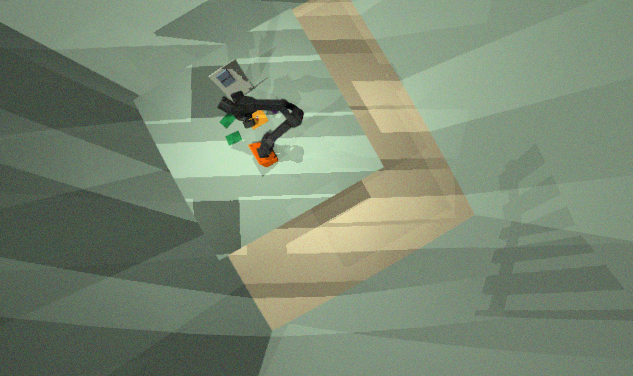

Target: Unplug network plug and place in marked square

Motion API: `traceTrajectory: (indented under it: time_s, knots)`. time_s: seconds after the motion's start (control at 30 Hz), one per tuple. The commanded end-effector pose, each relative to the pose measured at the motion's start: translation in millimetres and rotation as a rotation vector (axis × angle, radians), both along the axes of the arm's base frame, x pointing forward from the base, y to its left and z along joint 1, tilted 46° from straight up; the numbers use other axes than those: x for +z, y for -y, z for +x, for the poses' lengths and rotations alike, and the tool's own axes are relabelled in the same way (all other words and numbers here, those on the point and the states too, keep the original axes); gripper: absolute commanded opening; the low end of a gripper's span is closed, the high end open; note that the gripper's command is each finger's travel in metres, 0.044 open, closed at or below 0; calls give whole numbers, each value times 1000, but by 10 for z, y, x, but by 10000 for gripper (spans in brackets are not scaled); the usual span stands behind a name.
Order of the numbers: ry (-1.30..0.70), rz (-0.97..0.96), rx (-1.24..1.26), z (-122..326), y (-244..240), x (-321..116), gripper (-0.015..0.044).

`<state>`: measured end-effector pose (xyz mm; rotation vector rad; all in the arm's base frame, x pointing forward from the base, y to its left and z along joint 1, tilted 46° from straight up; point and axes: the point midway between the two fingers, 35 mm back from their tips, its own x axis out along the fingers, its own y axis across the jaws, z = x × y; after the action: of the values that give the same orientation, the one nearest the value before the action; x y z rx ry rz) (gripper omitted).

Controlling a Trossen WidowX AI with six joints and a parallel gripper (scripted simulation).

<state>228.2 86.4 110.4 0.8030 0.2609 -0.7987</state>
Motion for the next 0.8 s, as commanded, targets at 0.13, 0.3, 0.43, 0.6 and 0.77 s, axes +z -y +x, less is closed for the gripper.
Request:
traceTrajectory:
  time_s: [0.13,0.3,0.43,0.6,0.77]
  knots:
    - [20,-7,5,-54,-125,196,156]
    - [21,-7,5,-56,-128,200,261]
    - [21,-7,5,-56,-128,200,366]
    - [21,-7,5,-56,-128,200,440]
    - [21,-7,5,-56,-128,200,440]
